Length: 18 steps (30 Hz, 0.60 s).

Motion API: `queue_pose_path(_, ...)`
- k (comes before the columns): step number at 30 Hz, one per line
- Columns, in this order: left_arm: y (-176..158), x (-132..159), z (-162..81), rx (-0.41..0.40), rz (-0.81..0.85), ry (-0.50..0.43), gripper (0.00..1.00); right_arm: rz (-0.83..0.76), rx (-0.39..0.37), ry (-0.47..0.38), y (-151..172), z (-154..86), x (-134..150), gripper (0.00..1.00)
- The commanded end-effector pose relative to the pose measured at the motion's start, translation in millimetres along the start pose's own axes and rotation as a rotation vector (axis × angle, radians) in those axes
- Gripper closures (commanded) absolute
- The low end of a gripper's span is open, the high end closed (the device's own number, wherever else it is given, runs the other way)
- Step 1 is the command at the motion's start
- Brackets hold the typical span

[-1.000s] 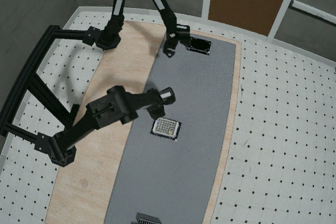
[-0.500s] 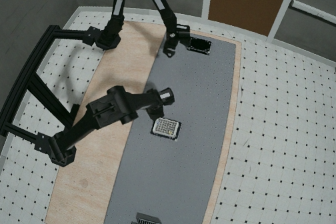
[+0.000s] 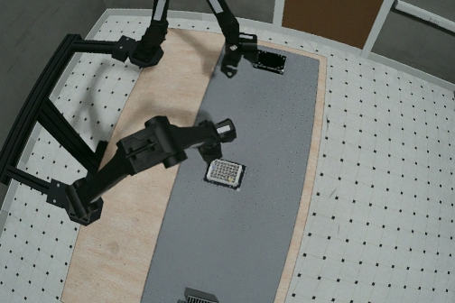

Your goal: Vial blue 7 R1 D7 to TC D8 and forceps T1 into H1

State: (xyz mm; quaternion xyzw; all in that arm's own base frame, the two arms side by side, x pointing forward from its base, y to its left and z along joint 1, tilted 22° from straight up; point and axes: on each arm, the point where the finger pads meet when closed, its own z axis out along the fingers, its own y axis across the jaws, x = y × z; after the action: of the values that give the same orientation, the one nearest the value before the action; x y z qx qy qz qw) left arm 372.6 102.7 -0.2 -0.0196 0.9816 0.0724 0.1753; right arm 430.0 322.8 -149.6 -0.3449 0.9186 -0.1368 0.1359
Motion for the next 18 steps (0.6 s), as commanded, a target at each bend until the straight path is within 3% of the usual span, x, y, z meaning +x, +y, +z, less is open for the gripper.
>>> queue_pose_path(1,0.8,-8.0,-2.2,-0.003,0.008,-0.016,0.0,0.008,0.0,-0.019,-0.1,-9.7,-14.8,0.91)
queue_pose_path(18,0.8,-8.0,-2.2,-0.003,0.008,-0.016,0.0,0.004,0.0,-0.009,2.0,-6.1,-10.3,0.91)
